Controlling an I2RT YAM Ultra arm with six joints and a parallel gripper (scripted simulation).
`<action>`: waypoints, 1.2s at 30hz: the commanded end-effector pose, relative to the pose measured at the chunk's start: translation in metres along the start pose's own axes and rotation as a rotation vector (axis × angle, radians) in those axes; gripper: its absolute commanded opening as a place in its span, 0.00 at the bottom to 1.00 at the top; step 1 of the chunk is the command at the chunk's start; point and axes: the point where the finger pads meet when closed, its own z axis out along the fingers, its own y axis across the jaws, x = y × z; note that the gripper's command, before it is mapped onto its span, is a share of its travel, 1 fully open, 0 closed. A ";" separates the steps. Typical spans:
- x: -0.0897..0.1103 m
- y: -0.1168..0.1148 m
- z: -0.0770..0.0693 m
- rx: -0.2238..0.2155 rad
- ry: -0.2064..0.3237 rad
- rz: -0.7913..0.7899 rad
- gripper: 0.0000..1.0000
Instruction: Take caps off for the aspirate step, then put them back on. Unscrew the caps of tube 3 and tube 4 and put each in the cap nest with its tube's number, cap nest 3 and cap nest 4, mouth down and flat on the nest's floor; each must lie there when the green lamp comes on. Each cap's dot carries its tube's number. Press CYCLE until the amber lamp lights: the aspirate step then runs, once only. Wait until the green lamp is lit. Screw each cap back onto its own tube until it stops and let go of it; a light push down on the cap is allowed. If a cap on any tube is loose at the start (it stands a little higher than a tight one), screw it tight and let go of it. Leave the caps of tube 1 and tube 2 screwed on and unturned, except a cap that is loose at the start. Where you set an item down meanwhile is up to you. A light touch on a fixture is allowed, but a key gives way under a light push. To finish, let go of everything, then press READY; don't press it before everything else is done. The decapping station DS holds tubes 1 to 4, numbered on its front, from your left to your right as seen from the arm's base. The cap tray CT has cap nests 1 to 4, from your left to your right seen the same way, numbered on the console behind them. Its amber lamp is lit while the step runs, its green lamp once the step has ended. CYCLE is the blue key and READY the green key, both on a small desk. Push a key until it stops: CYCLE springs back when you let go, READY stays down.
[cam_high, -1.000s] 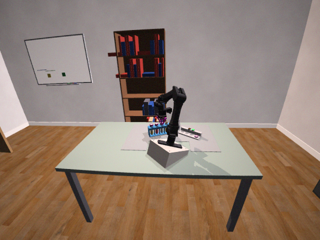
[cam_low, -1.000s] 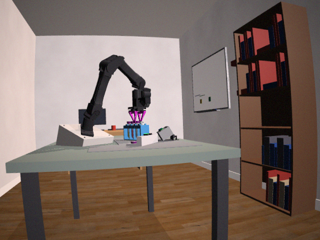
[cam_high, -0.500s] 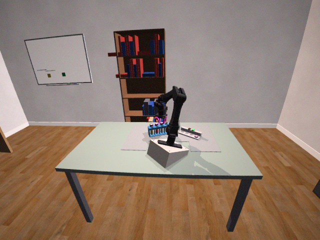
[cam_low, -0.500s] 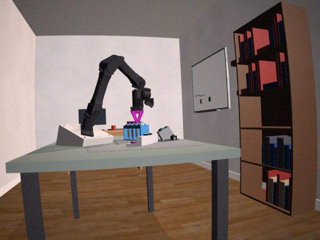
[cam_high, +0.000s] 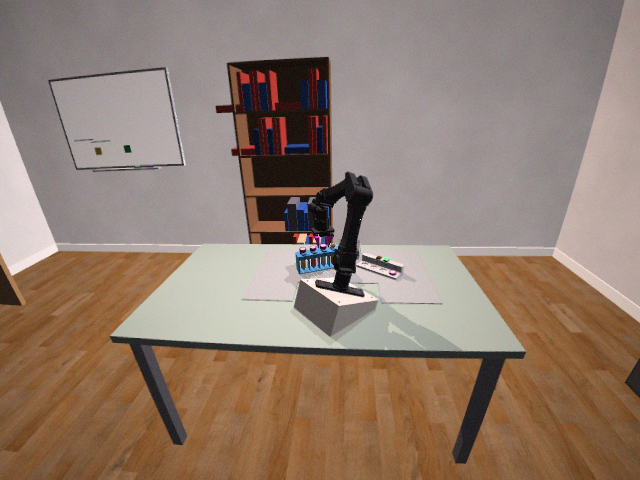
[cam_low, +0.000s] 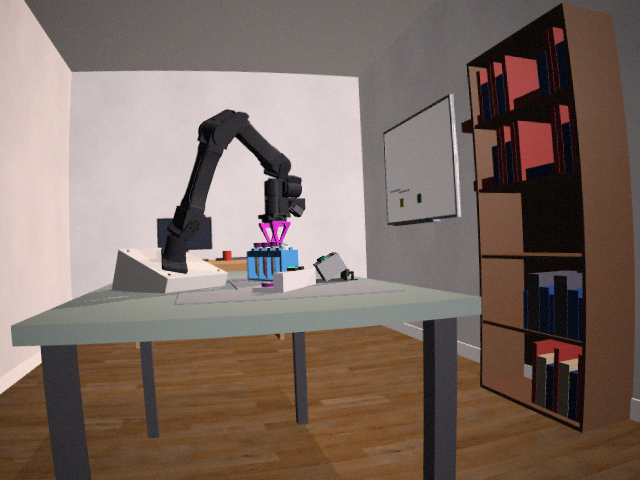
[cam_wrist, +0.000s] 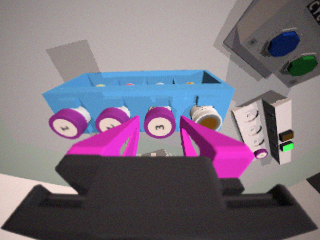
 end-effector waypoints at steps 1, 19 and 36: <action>-0.002 0.000 -0.003 0.000 -0.012 -0.243 0.49; -0.002 0.000 -0.003 0.004 -0.012 -1.003 0.49; -0.002 0.000 -0.003 0.004 -0.012 -1.003 0.00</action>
